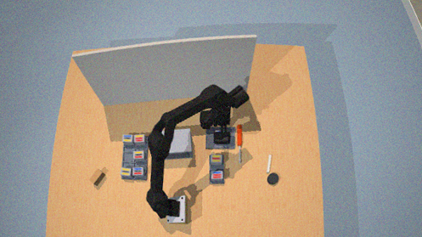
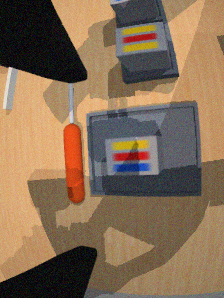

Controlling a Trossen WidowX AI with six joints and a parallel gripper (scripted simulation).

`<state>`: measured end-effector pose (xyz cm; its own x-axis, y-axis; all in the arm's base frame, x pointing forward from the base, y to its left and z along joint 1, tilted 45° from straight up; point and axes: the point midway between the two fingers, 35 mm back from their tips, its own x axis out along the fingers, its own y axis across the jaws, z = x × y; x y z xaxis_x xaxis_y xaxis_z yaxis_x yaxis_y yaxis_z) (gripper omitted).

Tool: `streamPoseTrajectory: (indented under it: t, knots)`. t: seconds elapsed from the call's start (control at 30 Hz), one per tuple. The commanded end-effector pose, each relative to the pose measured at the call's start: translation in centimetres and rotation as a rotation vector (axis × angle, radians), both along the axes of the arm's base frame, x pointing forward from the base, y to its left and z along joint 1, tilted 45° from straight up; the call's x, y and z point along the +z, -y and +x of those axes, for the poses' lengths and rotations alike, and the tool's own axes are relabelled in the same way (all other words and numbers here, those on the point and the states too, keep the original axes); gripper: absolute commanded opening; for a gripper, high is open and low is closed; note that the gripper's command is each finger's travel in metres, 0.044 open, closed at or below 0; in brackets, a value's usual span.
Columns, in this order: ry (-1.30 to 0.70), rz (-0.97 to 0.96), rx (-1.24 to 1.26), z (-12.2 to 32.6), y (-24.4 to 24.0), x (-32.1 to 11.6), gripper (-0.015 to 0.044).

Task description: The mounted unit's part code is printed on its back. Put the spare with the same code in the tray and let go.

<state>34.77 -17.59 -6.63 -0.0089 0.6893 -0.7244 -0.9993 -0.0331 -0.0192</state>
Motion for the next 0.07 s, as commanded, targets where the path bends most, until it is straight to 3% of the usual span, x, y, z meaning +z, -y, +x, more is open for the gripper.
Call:
streamPoseTrajectory:
  t: [0.0, 0.03]
  knots:
    - [0.001, -0.001, -0.002, 0.03, 0.03, -0.02, 0.044]
    - [0.001, -0.001, -0.002, 0.03, 0.03, -0.02, 0.044]
